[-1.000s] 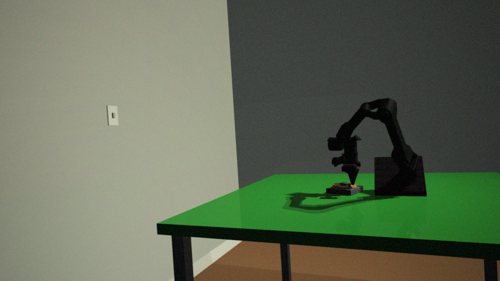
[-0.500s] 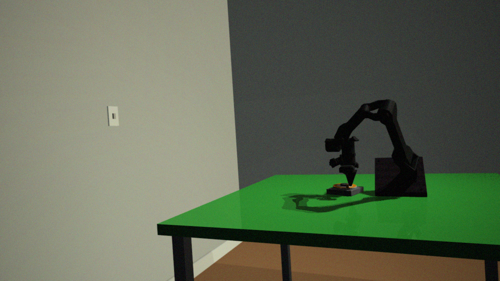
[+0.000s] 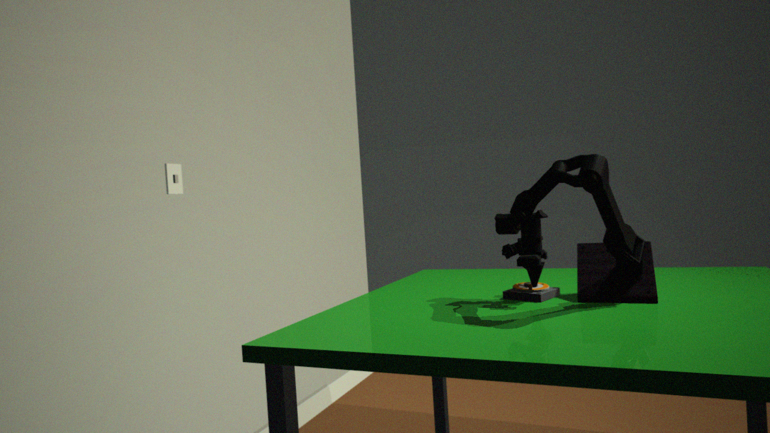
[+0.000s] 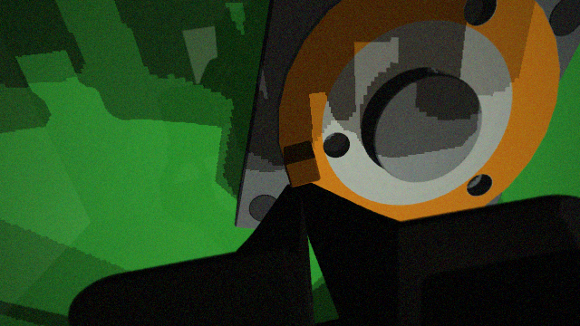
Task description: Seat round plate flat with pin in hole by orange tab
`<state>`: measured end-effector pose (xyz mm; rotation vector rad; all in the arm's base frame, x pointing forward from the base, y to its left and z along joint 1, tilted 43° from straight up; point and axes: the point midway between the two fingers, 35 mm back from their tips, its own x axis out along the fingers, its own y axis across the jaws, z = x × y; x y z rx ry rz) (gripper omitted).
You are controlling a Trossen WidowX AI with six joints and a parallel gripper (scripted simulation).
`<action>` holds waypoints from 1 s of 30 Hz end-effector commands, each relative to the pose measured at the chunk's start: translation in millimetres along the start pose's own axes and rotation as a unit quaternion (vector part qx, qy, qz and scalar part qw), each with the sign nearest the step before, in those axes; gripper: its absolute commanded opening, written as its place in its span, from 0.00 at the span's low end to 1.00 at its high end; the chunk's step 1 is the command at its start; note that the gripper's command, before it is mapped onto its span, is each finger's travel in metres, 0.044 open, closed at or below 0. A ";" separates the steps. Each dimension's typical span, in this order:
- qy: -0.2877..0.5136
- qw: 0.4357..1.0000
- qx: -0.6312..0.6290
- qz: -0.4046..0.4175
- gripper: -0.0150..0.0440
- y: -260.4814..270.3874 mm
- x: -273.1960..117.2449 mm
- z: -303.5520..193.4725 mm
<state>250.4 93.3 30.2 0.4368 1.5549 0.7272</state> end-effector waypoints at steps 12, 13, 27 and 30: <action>-0.002 1.000 -0.002 0.001 0.25 3.6 -0.5 18.9; -0.002 1.000 -0.002 0.001 0.25 3.5 -0.5 20.3; -0.003 1.000 -0.002 0.001 0.25 1.1 -0.8 32.9; -0.003 1.000 -0.002 0.001 0.25 -0.3 -1.0 36.6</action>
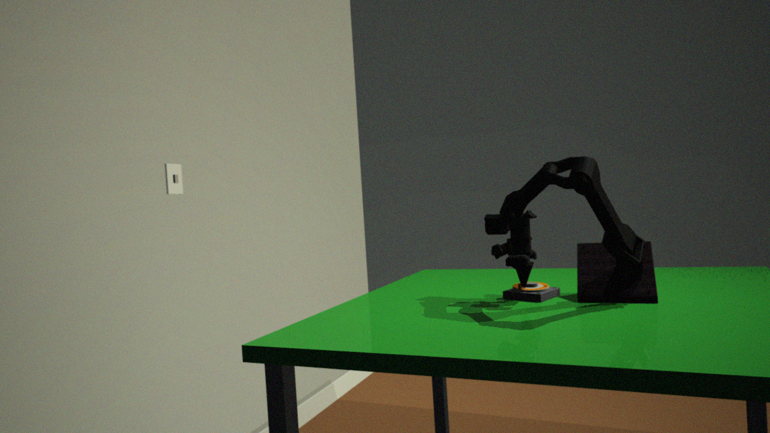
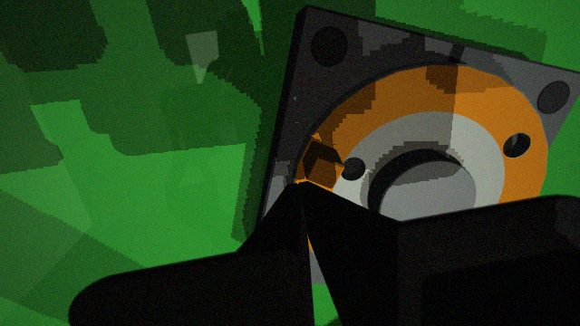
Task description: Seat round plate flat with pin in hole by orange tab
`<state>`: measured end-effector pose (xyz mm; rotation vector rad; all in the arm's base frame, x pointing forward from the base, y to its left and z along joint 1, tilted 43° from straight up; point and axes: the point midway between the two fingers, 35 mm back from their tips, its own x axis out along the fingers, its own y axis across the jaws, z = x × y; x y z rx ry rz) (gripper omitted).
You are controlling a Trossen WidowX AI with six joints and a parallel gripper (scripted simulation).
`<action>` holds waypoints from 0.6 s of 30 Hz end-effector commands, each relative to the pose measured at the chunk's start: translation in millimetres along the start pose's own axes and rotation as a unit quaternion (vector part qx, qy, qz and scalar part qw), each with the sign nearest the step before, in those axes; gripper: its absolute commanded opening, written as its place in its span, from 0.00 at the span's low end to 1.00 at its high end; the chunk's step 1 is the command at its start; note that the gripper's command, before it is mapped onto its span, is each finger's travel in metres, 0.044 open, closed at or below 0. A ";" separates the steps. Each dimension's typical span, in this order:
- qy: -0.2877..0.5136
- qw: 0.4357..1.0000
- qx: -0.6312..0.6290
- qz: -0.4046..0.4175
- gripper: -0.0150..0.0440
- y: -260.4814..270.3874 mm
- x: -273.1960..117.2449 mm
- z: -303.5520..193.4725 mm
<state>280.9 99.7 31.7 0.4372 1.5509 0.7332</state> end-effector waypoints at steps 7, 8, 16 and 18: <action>-0.002 1.000 0.000 -0.001 0.25 -6.0 -0.9 13.6; -0.002 1.000 0.000 -0.001 0.25 -6.7 -1.0 14.7; -0.002 1.000 0.000 -0.001 0.25 -14.1 -2.7 22.8; -0.002 1.000 0.000 -0.001 0.25 -16.1 -3.3 24.8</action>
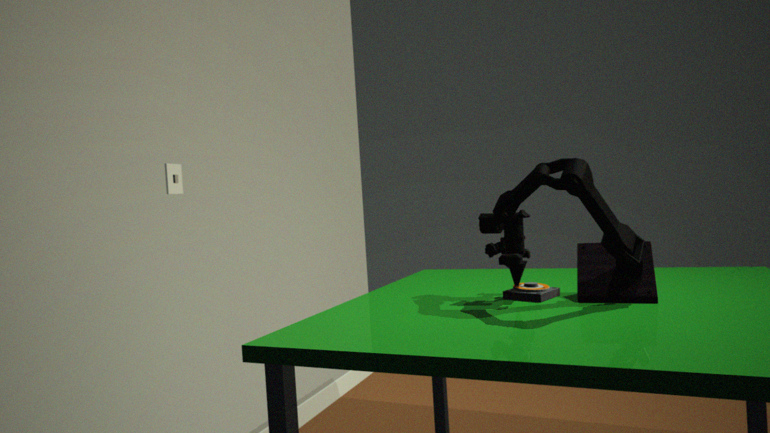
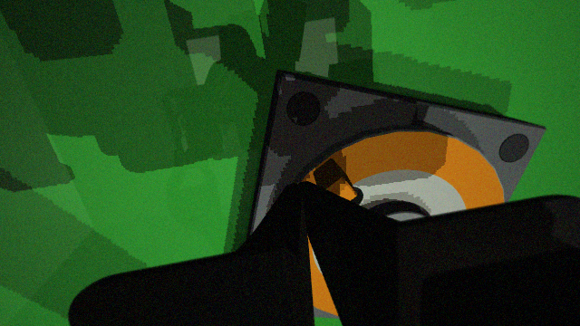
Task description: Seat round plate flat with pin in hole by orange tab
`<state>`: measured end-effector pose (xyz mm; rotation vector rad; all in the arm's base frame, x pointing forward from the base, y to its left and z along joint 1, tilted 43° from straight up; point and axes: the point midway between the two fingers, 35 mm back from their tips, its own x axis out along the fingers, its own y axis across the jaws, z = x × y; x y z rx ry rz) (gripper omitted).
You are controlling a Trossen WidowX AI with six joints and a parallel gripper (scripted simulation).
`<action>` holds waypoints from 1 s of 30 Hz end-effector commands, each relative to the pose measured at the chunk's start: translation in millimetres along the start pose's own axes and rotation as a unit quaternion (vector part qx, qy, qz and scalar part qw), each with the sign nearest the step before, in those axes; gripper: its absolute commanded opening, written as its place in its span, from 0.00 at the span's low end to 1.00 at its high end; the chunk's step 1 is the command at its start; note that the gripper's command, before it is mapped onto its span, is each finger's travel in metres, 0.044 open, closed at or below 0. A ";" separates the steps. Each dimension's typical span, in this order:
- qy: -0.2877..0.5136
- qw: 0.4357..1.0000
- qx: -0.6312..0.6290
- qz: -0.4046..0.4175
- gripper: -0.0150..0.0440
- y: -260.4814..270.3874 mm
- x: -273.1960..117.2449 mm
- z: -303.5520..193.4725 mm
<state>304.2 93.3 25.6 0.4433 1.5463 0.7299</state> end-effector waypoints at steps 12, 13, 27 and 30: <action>0.001 1.000 -0.002 -0.003 0.25 -16.6 -2.4 11.2; 0.001 1.000 -0.002 -0.003 0.25 -17.6 -2.4 11.7; 0.001 1.000 -0.002 -0.003 0.25 -32.6 -2.7 15.7; 0.001 1.000 -0.002 -0.003 0.25 -35.1 -3.0 15.8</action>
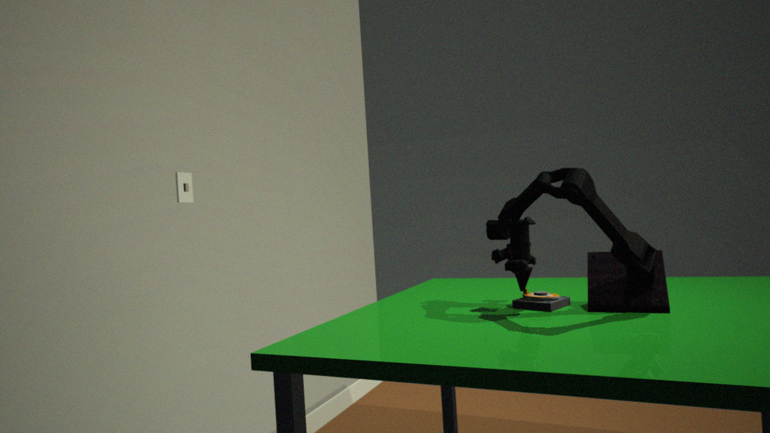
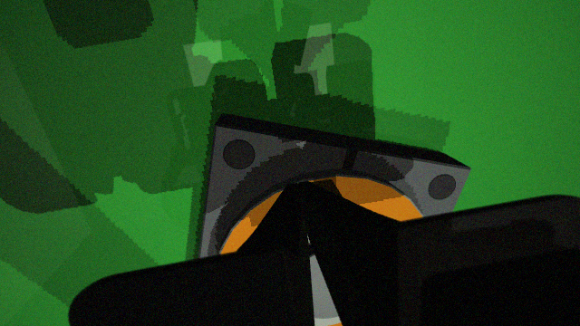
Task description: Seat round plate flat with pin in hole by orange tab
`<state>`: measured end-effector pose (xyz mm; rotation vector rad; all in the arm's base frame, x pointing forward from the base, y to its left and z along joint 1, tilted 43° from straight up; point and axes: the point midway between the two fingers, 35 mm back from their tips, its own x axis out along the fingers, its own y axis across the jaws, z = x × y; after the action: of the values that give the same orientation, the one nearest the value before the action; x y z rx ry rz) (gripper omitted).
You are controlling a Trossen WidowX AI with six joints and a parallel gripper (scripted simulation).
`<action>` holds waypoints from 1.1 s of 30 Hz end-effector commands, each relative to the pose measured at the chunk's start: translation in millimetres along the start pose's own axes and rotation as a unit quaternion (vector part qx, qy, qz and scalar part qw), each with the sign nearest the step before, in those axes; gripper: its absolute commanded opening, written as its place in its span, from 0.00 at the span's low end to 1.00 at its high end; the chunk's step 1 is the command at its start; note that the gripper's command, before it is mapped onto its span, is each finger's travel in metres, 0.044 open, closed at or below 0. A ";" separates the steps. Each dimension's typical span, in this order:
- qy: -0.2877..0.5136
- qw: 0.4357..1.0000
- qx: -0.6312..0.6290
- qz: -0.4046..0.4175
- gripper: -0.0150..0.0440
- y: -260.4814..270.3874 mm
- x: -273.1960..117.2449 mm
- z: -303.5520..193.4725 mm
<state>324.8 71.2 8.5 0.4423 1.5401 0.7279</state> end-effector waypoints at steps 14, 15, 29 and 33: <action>0.004 1.000 -0.001 -0.002 0.25 -16.0 3.0 -0.6; 0.004 1.000 -0.001 -0.002 0.25 -16.5 3.7 -0.4; 0.003 1.000 0.003 -0.001 0.25 -15.8 -32.5 -1.9; 0.003 1.000 0.003 -0.001 0.25 -15.8 -32.5 -1.9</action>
<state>329.9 36.1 23.2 0.4386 1.5421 0.7245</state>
